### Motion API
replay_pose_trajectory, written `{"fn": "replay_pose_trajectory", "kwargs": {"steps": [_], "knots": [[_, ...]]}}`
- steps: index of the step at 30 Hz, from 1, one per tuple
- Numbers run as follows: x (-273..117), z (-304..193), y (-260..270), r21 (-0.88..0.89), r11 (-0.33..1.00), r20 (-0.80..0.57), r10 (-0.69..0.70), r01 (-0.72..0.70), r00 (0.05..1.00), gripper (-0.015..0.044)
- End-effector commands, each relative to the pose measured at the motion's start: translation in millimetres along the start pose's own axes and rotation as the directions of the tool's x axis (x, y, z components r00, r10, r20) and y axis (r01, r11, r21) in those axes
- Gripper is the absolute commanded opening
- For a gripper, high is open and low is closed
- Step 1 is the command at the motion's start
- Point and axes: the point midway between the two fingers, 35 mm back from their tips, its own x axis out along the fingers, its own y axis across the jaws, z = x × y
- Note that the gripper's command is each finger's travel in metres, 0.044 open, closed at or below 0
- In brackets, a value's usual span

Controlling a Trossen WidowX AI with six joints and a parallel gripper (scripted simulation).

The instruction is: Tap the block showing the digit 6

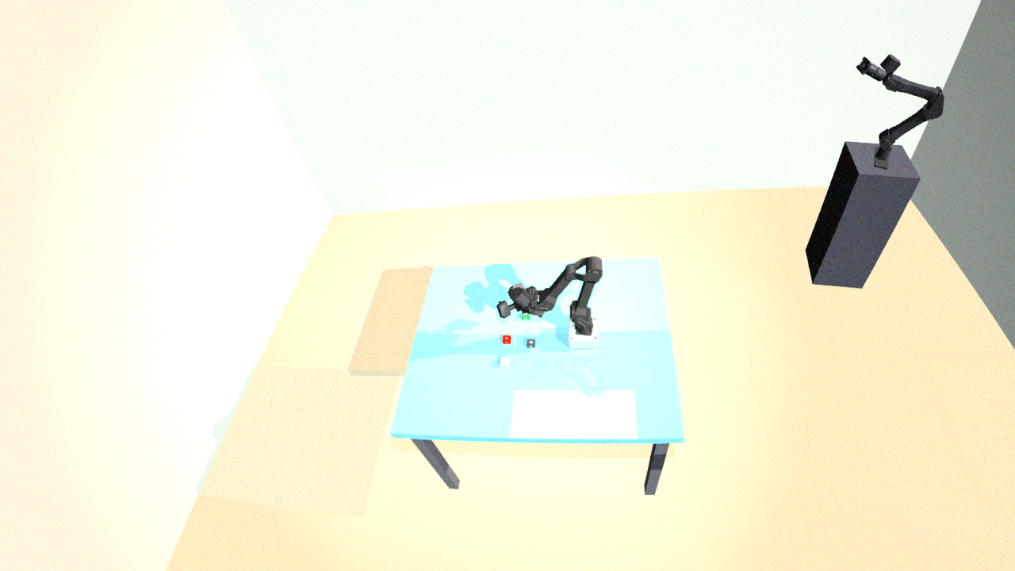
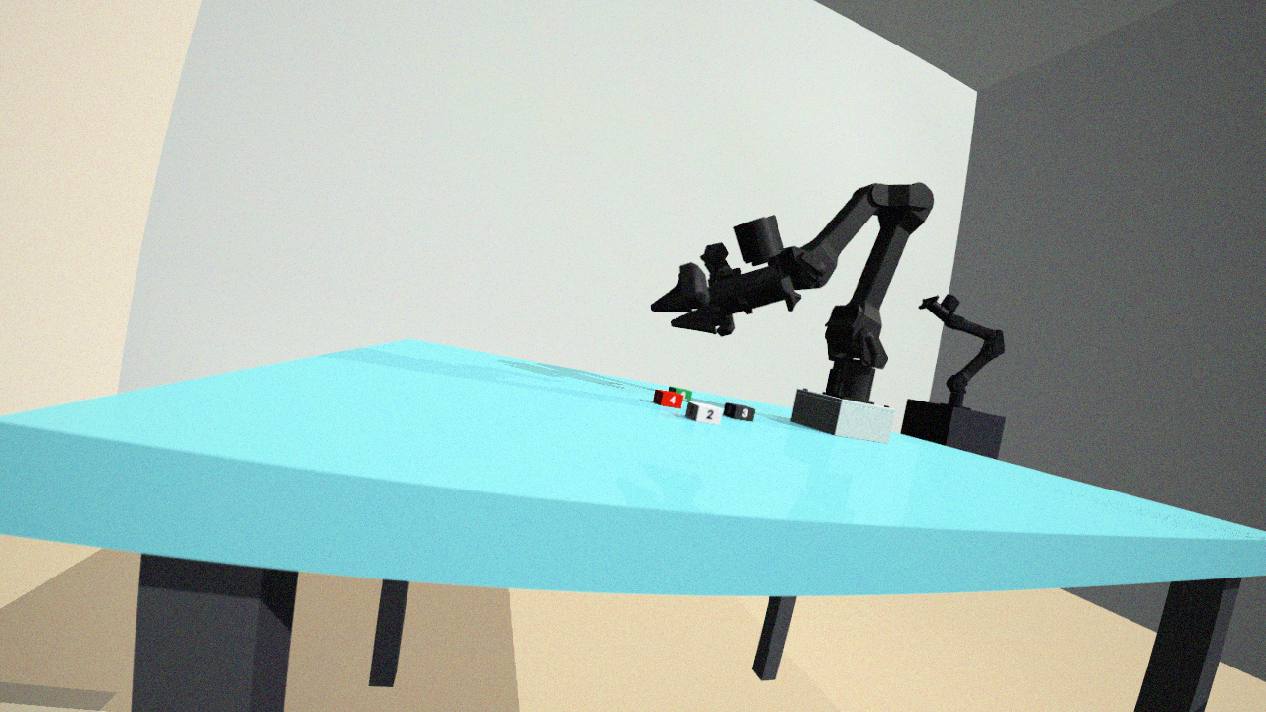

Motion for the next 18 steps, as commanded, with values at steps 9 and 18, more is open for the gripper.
{"fn": "replay_pose_trajectory", "kwargs": {"steps": [9,18], "knots": [[29,-6,-10,-0.470,0.877,-0.418,-0.121,-0.100,0.900,0.0400],[-2,10,-40,-0.470,0.692,-0.847,-0.178,-0.548,0.502,0.0400]]}}
